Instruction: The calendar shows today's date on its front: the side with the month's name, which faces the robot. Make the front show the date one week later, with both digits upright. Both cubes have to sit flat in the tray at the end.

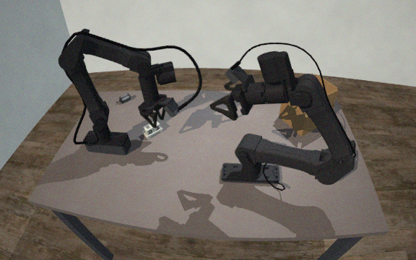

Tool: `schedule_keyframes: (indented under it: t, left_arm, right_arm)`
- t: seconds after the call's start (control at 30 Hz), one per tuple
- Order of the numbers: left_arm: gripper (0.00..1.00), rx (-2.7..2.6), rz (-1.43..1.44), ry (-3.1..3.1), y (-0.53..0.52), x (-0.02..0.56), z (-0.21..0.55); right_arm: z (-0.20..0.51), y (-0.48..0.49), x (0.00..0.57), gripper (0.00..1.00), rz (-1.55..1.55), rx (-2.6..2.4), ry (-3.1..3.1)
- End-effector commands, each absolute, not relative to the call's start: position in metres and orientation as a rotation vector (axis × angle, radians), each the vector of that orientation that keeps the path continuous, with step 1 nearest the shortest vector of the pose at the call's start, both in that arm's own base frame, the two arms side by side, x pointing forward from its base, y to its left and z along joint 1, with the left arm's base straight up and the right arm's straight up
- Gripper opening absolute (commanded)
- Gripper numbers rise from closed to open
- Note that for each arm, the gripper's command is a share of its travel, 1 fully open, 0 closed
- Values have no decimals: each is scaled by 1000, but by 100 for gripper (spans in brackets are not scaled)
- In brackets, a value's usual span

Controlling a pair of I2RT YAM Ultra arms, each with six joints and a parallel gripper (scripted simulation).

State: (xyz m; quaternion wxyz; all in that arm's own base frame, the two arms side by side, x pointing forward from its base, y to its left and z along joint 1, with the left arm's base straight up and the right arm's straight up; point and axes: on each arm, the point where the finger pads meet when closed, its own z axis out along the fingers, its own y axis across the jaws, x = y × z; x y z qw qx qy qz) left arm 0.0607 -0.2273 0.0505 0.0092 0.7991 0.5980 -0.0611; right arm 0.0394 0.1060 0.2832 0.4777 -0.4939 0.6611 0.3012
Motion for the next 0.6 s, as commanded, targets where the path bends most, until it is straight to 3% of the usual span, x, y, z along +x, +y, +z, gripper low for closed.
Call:
schedule_keyframes:
  t: [0.0, 0.57]
  left_arm:
    - [55, 2216, -171, 2122, -228, 73, 54]
    - [55, 1362, -78, 2794, -188, 99, 30]
  right_arm:
    - [281, 124, 45, 100, 735, -1202, 1602]
    - [246, 162, 67, 100, 711, -1190, 1623]
